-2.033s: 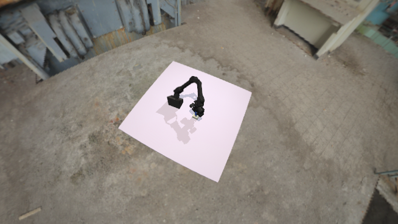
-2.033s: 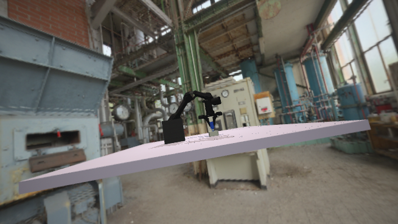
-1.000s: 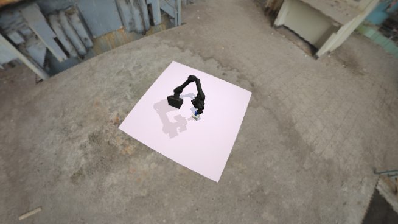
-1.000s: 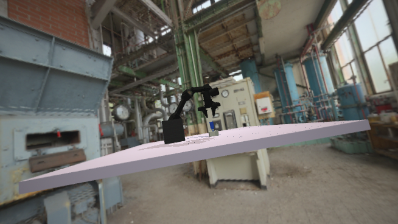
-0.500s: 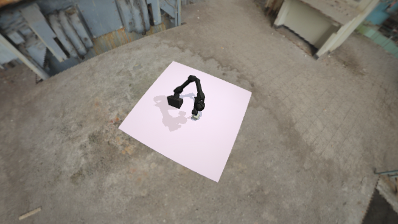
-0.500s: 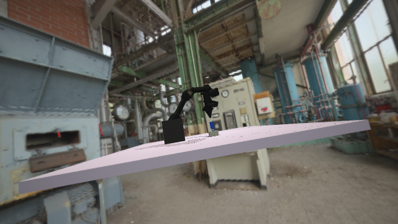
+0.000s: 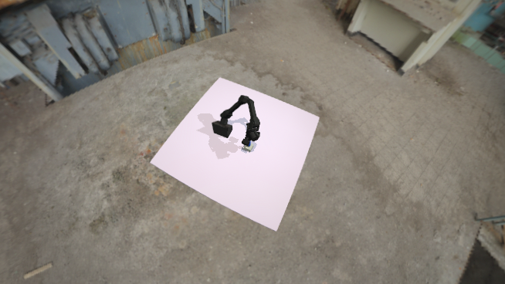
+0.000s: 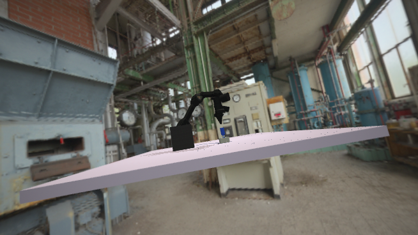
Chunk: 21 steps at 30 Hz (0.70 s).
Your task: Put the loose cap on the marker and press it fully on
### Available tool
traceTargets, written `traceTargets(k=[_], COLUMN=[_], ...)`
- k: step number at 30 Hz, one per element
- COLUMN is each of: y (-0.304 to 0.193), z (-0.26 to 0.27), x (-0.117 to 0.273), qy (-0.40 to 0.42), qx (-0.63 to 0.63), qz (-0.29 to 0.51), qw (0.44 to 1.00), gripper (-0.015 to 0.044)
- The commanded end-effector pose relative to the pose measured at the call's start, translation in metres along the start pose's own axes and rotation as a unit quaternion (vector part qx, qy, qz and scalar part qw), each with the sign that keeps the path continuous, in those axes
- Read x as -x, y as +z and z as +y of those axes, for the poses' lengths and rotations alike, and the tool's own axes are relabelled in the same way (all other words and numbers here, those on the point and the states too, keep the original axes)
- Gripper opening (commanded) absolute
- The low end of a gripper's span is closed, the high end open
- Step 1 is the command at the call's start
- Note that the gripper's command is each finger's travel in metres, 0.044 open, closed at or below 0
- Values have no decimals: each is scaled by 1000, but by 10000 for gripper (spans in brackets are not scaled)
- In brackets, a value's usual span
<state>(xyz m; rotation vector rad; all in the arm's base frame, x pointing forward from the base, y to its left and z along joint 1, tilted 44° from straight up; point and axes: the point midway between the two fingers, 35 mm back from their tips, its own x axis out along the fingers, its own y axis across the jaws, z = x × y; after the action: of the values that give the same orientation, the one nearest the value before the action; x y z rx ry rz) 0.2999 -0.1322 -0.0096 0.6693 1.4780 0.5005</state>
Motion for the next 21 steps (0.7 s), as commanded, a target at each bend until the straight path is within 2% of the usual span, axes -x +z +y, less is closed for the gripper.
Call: traceTargets(k=[1, 21], y=[0, 0], z=[0, 1], x=[-6, -34], qy=[1, 2], qx=[-4, -4], qz=[0, 0], qw=[1000, 1000], gripper=[0, 0])
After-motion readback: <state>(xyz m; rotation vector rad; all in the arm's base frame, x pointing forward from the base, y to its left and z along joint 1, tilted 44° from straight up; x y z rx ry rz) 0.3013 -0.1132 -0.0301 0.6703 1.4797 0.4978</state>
